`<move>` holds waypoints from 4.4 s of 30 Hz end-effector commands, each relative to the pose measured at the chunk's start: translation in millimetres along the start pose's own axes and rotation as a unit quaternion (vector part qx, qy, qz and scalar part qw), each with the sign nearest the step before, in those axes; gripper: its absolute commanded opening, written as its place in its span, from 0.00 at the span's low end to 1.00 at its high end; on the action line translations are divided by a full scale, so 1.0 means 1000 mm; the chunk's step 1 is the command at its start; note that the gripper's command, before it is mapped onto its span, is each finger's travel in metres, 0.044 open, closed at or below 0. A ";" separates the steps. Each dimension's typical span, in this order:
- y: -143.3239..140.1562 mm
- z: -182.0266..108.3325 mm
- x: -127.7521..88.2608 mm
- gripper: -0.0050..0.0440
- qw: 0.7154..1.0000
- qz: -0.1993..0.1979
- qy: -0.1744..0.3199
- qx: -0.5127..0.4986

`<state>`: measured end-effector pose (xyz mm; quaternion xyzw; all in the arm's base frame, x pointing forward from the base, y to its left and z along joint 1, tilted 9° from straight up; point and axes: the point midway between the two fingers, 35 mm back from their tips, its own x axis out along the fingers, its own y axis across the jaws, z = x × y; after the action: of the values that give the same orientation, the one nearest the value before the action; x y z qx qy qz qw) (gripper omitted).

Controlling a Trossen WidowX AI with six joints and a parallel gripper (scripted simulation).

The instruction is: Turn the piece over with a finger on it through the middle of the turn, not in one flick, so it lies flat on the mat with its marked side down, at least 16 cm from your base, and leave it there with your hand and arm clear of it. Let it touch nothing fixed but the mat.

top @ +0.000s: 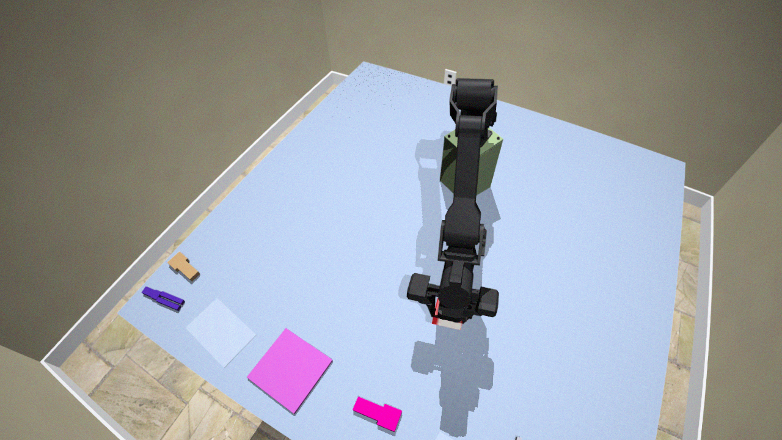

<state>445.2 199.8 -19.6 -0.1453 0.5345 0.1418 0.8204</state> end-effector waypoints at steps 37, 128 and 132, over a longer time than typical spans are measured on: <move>-0.002 0.022 0.009 0.10 0.984 -0.001 -0.180 -0.003; -0.008 0.063 0.043 0.10 0.892 -0.001 -0.452 -0.008; -0.008 0.058 0.046 0.10 0.896 -0.001 -0.444 -0.006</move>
<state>515.2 218.7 -37.0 -0.0718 0.1111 0.1939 0.9721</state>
